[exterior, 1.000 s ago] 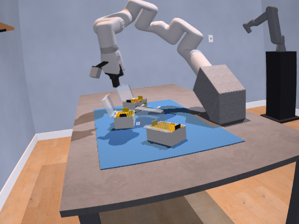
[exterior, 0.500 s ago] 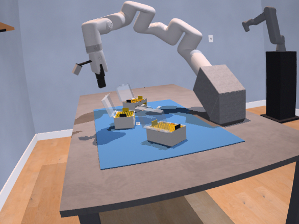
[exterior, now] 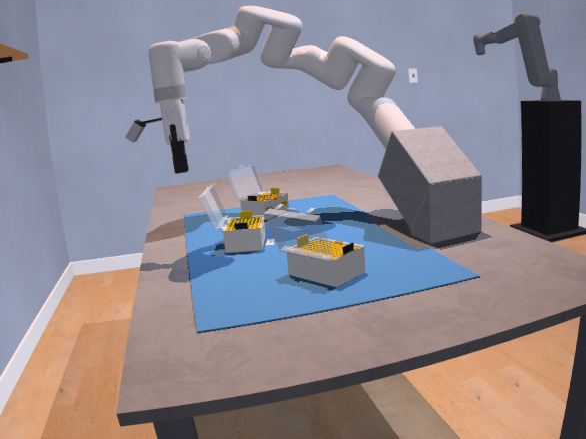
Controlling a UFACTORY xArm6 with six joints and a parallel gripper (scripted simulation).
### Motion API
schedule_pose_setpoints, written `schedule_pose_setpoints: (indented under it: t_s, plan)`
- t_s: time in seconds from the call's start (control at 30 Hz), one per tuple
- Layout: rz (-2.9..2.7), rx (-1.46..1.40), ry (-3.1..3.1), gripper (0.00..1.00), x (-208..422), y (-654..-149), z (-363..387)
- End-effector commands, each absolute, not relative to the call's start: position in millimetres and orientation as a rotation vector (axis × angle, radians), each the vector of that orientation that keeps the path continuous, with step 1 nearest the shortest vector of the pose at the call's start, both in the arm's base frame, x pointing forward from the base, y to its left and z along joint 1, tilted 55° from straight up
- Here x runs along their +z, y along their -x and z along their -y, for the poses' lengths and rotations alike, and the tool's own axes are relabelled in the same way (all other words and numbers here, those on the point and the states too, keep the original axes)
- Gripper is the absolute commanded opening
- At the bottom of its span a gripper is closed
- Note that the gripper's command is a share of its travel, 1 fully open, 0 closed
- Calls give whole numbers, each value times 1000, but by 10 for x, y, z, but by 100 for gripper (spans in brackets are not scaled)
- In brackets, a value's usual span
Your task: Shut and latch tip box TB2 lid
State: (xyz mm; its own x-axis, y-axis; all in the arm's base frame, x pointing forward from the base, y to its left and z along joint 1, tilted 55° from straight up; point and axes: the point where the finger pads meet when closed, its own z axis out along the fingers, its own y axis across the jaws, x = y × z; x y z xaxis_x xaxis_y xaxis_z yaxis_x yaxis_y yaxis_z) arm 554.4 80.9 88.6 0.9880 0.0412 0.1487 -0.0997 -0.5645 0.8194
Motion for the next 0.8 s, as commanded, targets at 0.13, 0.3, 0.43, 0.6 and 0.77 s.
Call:
schedule_pose_setpoints:
  t_s: [0.13, 0.3, 0.43, 0.6, 0.77]
  plan:
    - [155, 304, -2193, 0, 896, -5558, -825]
    - [155, 304, -2193, 0, 896, -5558, -825]
    - [155, 304, -2193, 0, 896, -5558, -825]
    - [155, 303, -2193, 0, 895, -5558, -825]
    - [155, 304, -2193, 0, 848, -5571, -758]
